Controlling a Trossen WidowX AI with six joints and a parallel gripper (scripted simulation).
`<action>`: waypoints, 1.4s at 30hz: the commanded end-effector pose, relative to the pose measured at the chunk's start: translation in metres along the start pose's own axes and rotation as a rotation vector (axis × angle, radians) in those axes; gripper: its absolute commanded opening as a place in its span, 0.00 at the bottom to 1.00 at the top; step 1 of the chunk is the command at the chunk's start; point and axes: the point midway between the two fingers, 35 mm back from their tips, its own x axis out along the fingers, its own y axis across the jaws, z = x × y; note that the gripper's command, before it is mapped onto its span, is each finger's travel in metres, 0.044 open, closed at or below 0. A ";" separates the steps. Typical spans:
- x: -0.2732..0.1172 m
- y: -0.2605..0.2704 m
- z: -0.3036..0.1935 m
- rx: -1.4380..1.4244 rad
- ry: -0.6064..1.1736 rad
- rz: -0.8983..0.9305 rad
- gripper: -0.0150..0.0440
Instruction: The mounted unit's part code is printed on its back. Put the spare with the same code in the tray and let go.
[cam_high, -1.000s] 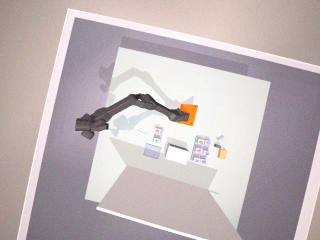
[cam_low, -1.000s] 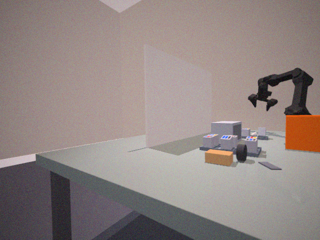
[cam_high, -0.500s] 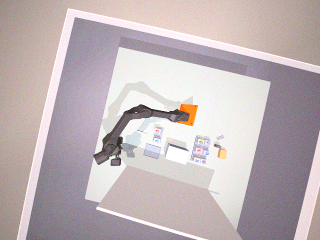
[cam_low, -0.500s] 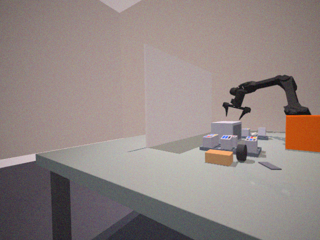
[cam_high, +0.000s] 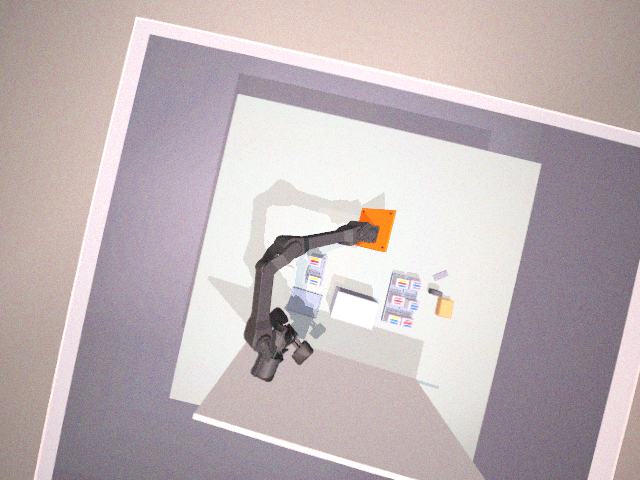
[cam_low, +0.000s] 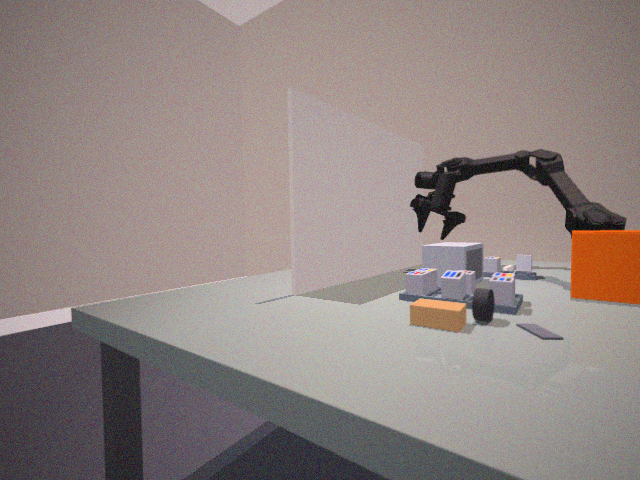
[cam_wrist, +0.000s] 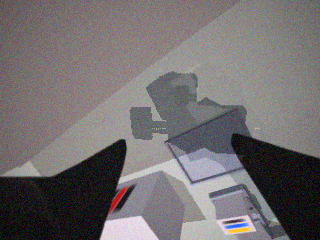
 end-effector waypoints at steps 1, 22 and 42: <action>-0.008 0.054 -0.034 -0.219 0.046 0.021 1.00; 0.010 0.154 -0.134 -0.515 0.144 -0.271 1.00; 0.009 0.204 -0.247 -1.407 0.260 -0.165 1.00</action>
